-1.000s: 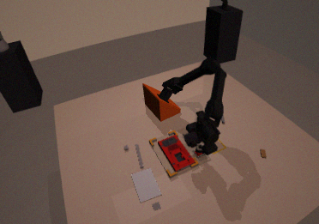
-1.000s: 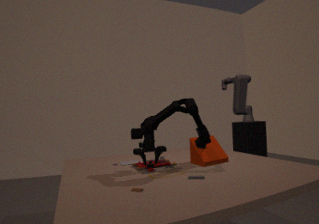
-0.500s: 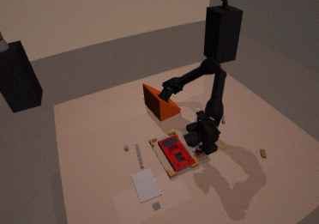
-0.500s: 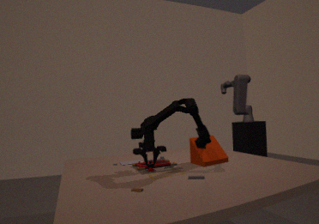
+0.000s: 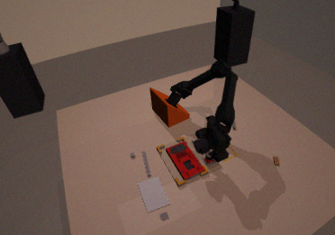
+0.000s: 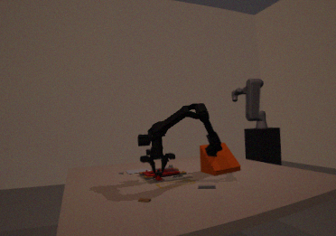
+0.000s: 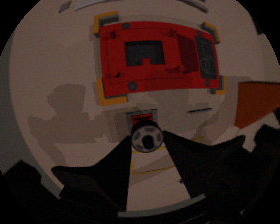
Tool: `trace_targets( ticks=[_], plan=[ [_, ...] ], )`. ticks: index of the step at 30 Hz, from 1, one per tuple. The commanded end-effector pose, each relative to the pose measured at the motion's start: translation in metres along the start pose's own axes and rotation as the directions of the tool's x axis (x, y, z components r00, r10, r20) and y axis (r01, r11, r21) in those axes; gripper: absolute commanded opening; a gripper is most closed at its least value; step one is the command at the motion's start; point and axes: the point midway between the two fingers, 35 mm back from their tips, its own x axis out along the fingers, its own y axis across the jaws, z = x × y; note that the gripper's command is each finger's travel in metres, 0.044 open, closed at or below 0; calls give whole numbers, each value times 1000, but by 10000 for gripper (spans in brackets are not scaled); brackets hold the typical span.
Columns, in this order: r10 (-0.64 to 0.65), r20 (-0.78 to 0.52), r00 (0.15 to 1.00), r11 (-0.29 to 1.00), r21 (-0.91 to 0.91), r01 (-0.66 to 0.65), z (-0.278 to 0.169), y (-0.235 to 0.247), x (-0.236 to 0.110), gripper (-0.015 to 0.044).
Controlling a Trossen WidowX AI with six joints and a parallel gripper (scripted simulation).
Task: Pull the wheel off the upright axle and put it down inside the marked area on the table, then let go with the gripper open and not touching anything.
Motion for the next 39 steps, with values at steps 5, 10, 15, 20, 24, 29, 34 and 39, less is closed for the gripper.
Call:
trace_targets(
  ticks=[5,10,15,20,24,29,34,39],
  plan=[
    [1,1,1000,1000,-3,-1,0,0,-3,0],
    [1,1,1000,1000,-3,-1,0,0,-5,0],
    [1,1,1000,1000,-2,-1,0,0,-7,0],
    [2,1,1000,1000,-2,-2,0,0,-8,0],
    [2,1,1000,1000,-2,-2,0,0,-10,0],
    [2,1,1000,1000,-2,-2,0,0,-11,0],
    [3,0,1000,1000,-2,-3,0,0,-13,0],
    [3,0,1000,1000,-2,-3,0,0,-15,0]
  ],
)
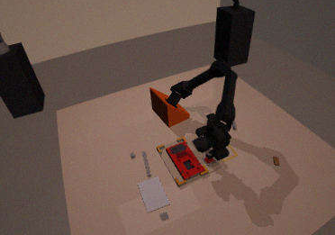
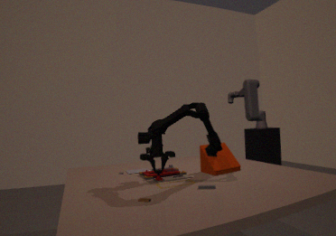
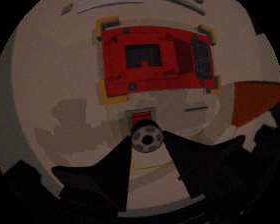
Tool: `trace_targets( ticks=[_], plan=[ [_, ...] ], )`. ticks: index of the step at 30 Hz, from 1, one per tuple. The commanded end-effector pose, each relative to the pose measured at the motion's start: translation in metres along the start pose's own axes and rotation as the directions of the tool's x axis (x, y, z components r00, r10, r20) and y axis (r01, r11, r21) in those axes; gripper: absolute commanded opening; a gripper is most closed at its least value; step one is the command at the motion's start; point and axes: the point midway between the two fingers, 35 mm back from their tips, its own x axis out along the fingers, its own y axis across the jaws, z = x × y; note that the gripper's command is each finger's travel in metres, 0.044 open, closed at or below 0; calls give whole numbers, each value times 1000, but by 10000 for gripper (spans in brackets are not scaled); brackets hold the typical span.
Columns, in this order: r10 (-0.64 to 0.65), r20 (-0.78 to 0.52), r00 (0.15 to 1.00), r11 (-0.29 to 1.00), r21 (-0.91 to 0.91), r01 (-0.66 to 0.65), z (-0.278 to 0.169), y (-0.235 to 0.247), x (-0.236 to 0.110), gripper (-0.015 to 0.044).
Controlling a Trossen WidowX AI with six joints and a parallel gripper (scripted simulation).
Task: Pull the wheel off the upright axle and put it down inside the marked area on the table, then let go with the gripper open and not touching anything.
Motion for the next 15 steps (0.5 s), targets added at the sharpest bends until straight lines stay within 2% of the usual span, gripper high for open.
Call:
trace_targets(
  ticks=[1,15],
  plan=[
    [3,2,1000,1000,-1,-3,1,0,-3,0],
    [4,2,1000,1000,-1,-4,1,0,-8,0]
  ],
)
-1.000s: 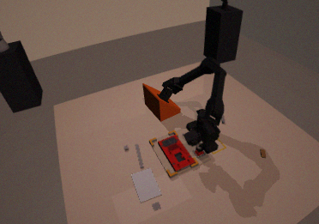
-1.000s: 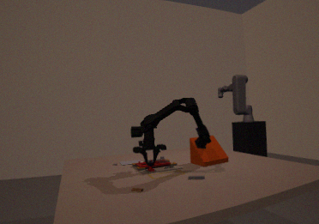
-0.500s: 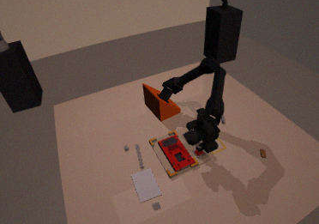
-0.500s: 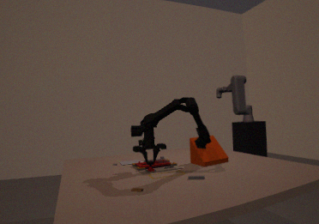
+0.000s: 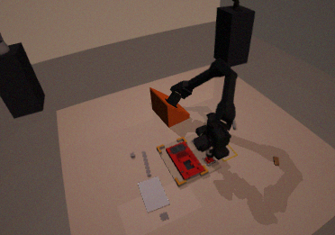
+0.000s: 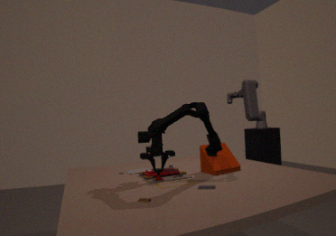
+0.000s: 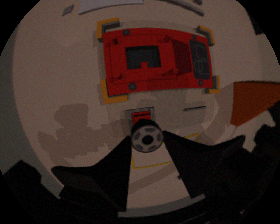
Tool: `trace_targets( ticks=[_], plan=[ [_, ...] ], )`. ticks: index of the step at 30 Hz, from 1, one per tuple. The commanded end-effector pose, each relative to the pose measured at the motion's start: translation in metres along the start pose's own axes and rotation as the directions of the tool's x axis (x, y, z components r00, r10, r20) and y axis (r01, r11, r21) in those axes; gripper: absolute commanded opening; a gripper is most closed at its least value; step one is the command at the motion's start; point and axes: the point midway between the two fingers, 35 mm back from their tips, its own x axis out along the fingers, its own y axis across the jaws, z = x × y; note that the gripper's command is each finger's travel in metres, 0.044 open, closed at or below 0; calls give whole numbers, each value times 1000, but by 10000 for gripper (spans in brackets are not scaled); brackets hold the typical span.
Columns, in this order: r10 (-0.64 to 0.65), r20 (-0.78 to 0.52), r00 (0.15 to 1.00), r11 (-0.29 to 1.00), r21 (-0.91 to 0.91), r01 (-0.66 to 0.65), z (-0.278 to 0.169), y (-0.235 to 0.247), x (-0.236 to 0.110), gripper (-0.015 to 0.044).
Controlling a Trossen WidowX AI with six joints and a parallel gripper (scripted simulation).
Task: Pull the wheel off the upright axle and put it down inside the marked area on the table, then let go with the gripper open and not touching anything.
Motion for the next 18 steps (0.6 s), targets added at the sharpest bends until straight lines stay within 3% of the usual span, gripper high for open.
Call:
trace_targets(
  ticks=[1,18],
  plan=[
    [3,3,1000,1000,-2,-3,1,0,-3,0],
    [4,3,1000,1000,-1,-4,1,0,-9,0]
  ],
)
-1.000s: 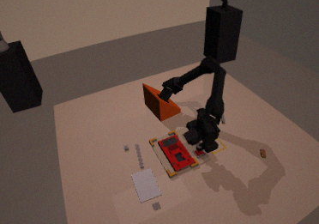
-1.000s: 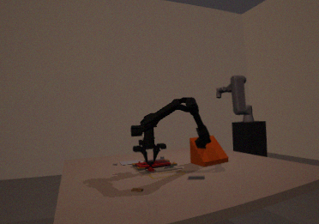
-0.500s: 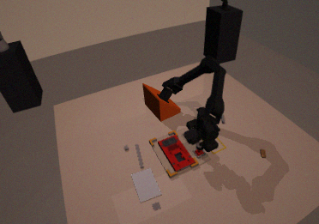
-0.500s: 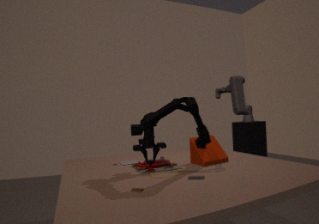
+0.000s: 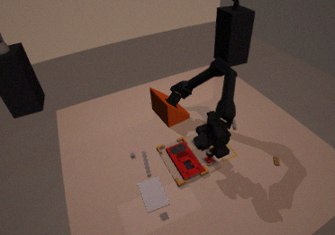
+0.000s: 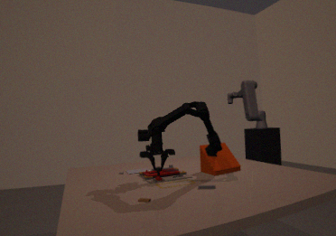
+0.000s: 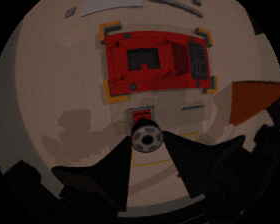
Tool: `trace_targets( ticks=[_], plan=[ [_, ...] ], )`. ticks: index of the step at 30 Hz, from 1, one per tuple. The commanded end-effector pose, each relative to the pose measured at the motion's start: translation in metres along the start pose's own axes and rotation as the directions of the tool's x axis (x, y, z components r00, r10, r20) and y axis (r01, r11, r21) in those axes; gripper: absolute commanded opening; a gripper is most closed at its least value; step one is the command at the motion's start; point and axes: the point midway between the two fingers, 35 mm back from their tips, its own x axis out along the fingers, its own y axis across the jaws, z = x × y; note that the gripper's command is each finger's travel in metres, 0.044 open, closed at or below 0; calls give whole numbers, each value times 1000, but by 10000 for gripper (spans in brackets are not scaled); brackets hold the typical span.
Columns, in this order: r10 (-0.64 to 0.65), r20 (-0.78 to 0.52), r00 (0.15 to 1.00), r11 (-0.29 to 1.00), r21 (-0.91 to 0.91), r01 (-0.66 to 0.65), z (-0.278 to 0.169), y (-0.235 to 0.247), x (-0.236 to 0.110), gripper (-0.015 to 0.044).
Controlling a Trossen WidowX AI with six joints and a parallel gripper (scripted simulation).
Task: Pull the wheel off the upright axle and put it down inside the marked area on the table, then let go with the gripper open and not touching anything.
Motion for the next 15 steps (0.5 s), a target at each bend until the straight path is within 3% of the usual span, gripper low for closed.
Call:
trace_targets(
  ticks=[1,15],
  plan=[
    [-1,3,1000,1000,-4,1,0,0,-2,0],
    [0,3,1000,1000,-3,0,0,0,-6,0]
  ],
)
